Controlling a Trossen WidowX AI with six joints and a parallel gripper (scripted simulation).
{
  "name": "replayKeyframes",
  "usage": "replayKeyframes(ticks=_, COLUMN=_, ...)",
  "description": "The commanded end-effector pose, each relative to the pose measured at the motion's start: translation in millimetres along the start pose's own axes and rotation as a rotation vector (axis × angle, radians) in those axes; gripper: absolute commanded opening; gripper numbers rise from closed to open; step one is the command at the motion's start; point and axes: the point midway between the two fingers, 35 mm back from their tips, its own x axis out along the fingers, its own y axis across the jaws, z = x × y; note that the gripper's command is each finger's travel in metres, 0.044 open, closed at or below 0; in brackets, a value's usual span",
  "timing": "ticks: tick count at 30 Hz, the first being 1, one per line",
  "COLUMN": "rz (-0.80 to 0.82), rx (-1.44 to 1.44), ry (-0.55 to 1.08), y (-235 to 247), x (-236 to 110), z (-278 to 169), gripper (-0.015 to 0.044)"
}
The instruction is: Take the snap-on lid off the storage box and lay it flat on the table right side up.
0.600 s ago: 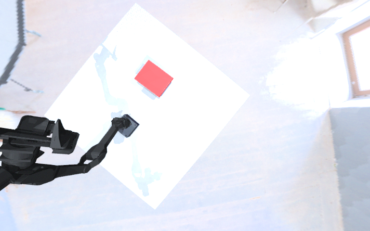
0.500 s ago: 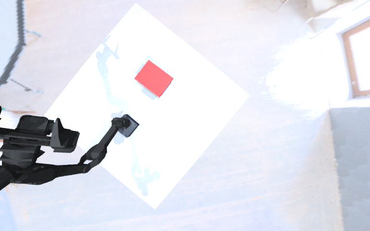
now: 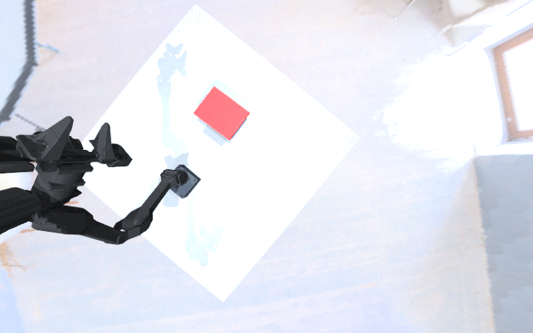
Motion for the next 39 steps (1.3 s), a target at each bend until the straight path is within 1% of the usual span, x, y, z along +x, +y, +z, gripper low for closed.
replayKeyframes(ticks=1, rz=0.134, rx=0.541, ry=-0.022, y=60, x=25, z=36, gripper=0.0235)
replayKeyframes(ticks=13, rz=0.274, rx=1.020, ry=0.041, y=120, x=41, z=62, gripper=0.0235)
replayKeyframes(ticks=16, rz=0.318, rx=1.177, ry=0.080, y=142, x=44, z=69, gripper=0.0235)
replayKeyframes(ticks=23, rz=0.387, rx=1.445, ry=0.169, y=179, x=48, z=80, gripper=0.0235)
replayKeyframes(ticks=33, rz=0.469, rx=1.867, ry=0.372, y=241, x=47, z=93, gripper=0.0235)
replayKeyframes(ticks=39, rz=0.491, rx=2.142, ry=0.552, y=283, x=42, z=99, gripper=0.0235)
